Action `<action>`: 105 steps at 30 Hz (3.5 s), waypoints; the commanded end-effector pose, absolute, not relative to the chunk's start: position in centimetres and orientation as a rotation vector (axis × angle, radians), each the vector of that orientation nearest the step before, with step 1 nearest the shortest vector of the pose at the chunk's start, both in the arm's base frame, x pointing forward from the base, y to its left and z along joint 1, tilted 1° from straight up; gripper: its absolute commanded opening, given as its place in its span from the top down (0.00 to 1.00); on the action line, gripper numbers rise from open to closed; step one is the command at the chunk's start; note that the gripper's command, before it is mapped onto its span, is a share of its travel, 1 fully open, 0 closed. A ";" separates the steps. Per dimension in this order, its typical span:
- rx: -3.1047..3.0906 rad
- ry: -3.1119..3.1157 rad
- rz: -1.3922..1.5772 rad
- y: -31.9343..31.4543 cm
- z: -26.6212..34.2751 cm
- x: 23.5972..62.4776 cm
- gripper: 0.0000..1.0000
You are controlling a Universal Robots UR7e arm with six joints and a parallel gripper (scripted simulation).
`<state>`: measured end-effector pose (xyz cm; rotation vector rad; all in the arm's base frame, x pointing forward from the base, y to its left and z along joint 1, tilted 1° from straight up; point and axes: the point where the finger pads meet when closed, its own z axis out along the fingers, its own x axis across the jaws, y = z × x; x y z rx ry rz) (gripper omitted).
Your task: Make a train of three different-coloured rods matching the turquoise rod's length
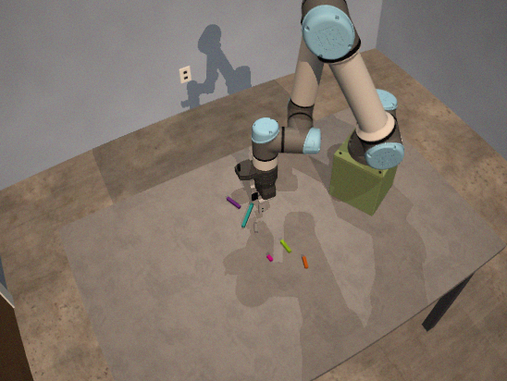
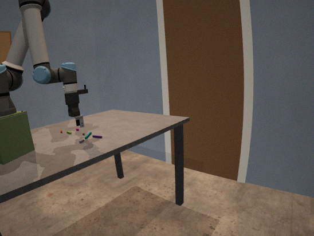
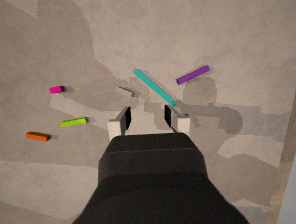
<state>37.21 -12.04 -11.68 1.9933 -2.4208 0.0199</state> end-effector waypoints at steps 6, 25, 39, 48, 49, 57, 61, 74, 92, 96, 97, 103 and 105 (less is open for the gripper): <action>2.085 -2.342 0.022 -14.0 -11.6 36.7 0.00; 2.088 -2.340 0.022 -14.1 -11.6 36.7 0.00; 2.088 -2.340 0.022 -14.1 -11.6 36.7 0.00; 2.088 -2.340 0.022 -14.1 -11.6 36.7 0.00; 2.088 -2.340 0.022 -14.1 -11.6 36.7 0.00; 2.088 -2.340 0.022 -14.1 -11.6 36.7 0.00; 2.088 -2.340 0.022 -14.1 -11.6 36.7 0.00; 2.088 -2.340 0.022 -14.1 -11.6 36.7 0.00; 2.088 -2.340 0.022 -14.1 -11.6 36.7 0.00; 2.088 -2.340 0.022 -14.1 -11.6 36.7 0.00; 2.088 -2.340 0.022 -14.1 -11.6 36.7 0.00; 2.088 -2.340 0.022 -14.1 -11.6 36.7 0.00; 2.087 -2.340 0.022 -14.1 -11.6 36.7 0.00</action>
